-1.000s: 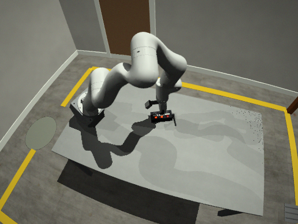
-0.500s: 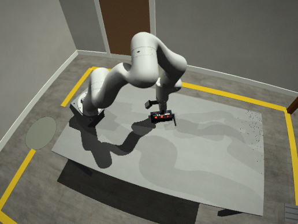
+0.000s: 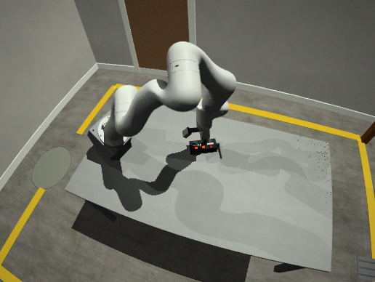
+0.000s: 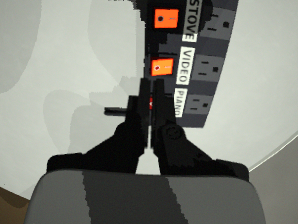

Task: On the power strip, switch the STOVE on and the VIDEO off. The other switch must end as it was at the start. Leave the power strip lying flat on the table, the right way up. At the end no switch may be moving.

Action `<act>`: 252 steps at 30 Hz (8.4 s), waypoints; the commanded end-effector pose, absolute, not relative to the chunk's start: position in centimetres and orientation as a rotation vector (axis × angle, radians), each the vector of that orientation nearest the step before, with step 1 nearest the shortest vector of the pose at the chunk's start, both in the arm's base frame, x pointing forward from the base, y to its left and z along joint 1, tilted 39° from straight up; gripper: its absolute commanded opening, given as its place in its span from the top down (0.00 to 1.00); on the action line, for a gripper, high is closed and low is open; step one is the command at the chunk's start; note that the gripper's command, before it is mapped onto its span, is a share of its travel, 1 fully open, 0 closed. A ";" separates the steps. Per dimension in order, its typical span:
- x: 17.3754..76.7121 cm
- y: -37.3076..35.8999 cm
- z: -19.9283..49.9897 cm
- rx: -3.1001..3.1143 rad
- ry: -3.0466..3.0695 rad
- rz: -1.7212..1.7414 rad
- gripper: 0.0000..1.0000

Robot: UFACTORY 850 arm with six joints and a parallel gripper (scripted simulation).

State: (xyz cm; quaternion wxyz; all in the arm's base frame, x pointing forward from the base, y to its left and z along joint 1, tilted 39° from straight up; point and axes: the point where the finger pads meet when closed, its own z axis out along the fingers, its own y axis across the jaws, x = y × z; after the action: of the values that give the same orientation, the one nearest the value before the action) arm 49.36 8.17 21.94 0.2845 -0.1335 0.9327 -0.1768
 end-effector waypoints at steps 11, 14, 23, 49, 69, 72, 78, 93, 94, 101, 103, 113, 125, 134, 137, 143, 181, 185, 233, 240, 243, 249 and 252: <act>50.3 7.8 20.8 -0.357 2.494 -0.472 1.00; 50.5 7.7 20.5 -0.357 2.494 -0.472 1.00; 51.0 7.5 19.9 -0.357 2.494 -0.472 1.00; 51.5 7.3 19.3 -0.357 2.494 -0.472 1.00; 51.5 7.3 19.3 -0.357 2.494 -0.472 1.00; 51.5 7.3 19.3 -0.357 2.494 -0.472 1.00; 51.5 7.3 19.3 -0.357 2.494 -0.472 1.00; 51.5 7.4 19.4 -0.357 2.494 -0.472 1.00; 51.5 7.4 19.4 -0.357 2.494 -0.472 1.00; 51.5 7.4 19.4 -0.357 2.494 -0.472 1.00; 51.5 7.4 19.4 -0.357 2.494 -0.472 1.00; 51.5 7.4 19.4 -0.357 2.494 -0.472 1.00; 51.5 7.4 19.4 -0.357 2.494 -0.472 1.00; 51.5 7.4 19.4 -0.357 2.494 -0.472 1.00; 51.5 7.4 19.4 -0.357 2.494 -0.472 1.00; 51.6 7.3 19.3 -0.357 2.494 -0.472 1.00; 52.1 7.1 18.6 -0.357 2.494 -0.472 1.00; 52.0 7.1 18.7 -0.357 2.494 -0.472 1.00; 49.4 8.3 22.2 -0.357 2.494 -0.472 0.00; 48.3 8.8 23.7 -0.357 2.494 -0.472 0.00; 47.3 9.2 25.0 -0.357 2.494 -0.472 0.00; 45.3 10.1 27.7 -0.357 2.494 -0.472 0.00; 44.6 10.4 28.6 -0.357 2.494 -0.472 0.00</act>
State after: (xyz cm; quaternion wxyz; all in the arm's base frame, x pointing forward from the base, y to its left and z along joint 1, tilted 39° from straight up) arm 45.69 9.93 27.03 0.2895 -0.1340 0.9315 -0.1747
